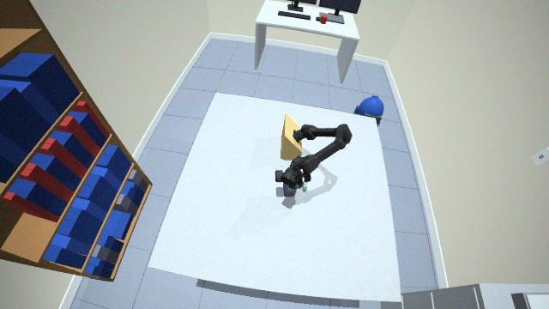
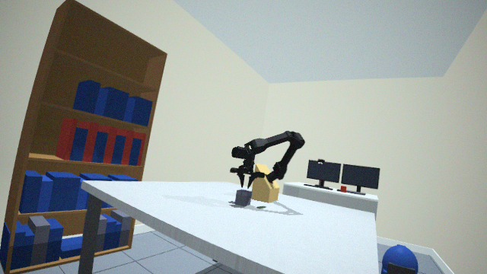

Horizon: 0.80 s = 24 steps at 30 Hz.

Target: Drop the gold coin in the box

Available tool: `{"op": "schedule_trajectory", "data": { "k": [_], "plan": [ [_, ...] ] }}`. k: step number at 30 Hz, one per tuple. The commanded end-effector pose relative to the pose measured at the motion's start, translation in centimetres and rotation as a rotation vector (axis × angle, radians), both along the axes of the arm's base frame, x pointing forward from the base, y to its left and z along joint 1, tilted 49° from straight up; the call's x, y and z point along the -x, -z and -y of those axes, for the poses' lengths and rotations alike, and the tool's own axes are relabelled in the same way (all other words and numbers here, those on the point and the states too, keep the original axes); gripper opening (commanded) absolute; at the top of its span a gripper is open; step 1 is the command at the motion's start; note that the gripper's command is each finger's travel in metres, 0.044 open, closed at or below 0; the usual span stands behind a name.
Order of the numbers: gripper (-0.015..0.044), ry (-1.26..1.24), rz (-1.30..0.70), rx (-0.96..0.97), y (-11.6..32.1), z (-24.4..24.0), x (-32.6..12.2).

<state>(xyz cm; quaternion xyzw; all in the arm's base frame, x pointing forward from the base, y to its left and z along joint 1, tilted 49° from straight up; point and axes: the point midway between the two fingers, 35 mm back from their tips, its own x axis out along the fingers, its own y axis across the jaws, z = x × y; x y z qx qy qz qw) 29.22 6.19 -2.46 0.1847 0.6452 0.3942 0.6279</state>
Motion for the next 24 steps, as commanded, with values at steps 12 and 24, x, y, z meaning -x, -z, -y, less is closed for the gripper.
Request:
{"op": "schedule_trajectory", "data": {
  "k": [12,24],
  "plan": [
    [0.0440,0.003,-0.003,-0.005,-3.9,4.2,-0.5],
    [0.0440,0.003,-0.003,-0.005,-4.1,4.4,-0.5]
  ]
}}
